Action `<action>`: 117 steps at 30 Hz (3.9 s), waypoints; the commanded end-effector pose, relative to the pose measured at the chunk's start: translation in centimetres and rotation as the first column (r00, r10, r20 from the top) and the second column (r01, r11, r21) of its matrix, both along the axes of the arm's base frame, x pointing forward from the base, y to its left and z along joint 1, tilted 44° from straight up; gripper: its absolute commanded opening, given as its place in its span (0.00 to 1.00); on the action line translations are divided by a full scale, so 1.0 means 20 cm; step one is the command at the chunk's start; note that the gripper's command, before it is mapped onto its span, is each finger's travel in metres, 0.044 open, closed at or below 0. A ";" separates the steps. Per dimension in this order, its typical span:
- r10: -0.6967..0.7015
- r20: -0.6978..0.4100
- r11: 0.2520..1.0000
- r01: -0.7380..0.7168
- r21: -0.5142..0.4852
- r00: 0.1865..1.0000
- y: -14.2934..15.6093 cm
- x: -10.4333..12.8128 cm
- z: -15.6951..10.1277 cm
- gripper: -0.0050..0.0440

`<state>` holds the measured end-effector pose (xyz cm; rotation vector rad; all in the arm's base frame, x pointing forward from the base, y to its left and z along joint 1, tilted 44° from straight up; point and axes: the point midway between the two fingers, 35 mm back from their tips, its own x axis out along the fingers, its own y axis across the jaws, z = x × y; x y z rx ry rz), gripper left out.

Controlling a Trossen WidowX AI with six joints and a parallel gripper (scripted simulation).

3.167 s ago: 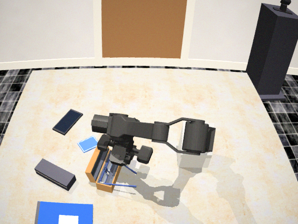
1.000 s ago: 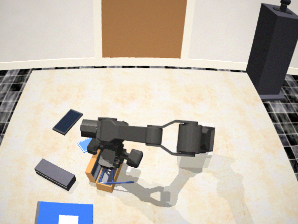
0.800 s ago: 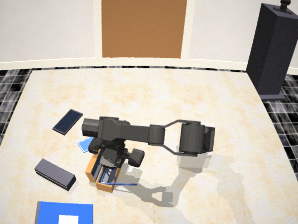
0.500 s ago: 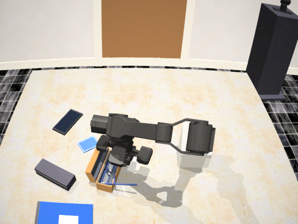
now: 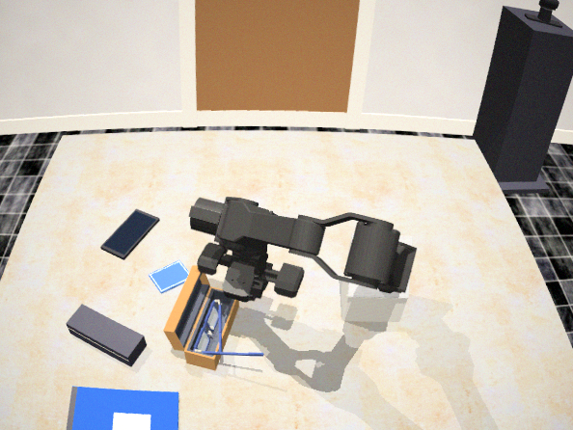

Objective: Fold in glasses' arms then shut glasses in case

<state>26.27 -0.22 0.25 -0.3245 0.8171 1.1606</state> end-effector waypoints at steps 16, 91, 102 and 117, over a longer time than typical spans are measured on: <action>0.002 -0.015 1.000 -0.002 0.004 1.000 -0.25 -0.07 0.06 0.10; -0.573 -0.633 0.742 0.658 -0.130 0.521 -0.09 0.11 0.26 0.10; -0.637 -0.751 0.546 0.788 -0.283 0.173 -0.01 0.16 0.34 0.10; -0.573 -0.777 0.300 0.815 -0.496 -0.262 0.09 0.21 0.44 0.10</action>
